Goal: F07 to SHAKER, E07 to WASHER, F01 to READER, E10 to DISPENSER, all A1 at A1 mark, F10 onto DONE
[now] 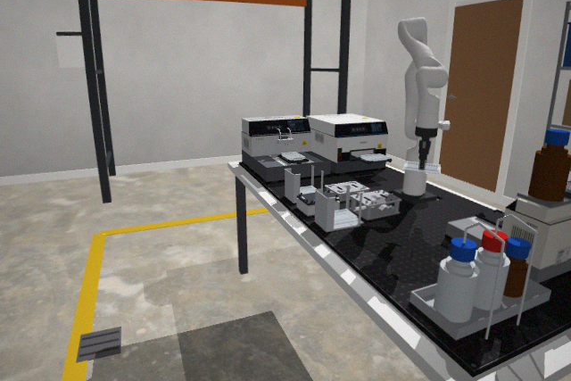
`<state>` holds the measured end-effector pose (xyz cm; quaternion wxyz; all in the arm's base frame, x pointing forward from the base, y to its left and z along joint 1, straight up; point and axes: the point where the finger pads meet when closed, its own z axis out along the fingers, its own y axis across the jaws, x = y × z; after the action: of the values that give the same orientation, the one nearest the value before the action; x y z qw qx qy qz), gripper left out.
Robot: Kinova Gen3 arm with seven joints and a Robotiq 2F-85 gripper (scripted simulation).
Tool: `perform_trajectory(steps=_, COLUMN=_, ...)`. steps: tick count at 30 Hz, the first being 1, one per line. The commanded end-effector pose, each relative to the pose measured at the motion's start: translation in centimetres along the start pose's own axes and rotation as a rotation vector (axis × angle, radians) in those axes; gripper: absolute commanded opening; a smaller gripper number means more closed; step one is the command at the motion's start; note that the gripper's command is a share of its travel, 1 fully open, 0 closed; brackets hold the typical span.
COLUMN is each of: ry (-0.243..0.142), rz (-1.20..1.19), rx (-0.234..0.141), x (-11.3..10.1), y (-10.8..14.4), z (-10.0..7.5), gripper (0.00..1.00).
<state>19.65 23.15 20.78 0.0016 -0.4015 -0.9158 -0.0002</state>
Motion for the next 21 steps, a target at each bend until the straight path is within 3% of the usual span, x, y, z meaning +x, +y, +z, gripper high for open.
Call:
perform_trajectory(steps=1, ry=0.003, rz=-0.046, rx=-0.002, x=-1.3, y=0.3, z=0.0, gripper=0.94)
perform_trajectory(steps=21, ry=0.002, rz=-0.193, rx=-0.002, x=-7.2, y=1.1, z=0.0, gripper=0.94)
